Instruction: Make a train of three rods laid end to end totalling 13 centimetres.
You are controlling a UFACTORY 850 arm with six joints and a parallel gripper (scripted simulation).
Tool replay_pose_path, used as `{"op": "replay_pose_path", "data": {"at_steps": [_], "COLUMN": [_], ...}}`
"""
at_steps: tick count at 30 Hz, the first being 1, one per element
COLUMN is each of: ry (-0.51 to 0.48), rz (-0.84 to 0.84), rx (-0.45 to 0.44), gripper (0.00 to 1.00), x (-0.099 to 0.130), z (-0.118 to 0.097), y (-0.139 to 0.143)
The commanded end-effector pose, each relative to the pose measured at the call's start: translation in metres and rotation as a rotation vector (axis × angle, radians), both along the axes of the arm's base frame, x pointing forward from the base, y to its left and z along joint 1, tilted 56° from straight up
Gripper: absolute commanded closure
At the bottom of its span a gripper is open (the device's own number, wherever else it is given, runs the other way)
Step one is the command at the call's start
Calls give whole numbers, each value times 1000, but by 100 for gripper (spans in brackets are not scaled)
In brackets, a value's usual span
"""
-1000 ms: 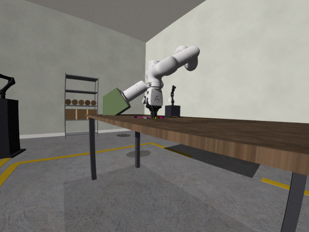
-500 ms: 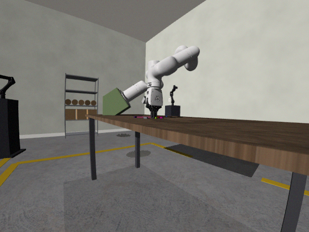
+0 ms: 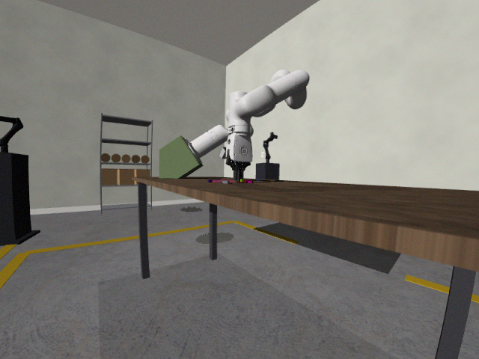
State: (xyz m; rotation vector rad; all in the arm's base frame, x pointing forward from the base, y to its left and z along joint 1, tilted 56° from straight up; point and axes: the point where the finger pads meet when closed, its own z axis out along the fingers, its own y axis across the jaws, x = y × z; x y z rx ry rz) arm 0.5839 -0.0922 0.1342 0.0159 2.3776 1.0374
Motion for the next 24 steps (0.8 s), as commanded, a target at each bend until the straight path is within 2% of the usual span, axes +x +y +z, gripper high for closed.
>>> {"op": "replay_pose_path", "data": {"at_steps": [1,13,24], "ry": [-1,-1,-1], "rz": [-1,-1,-1], "rx": [-1,-1,-1], "gripper": [96,96,96], "x": [-9,-41,-44], "z": [12,49,52], "y": [-15,-59,-63]}}
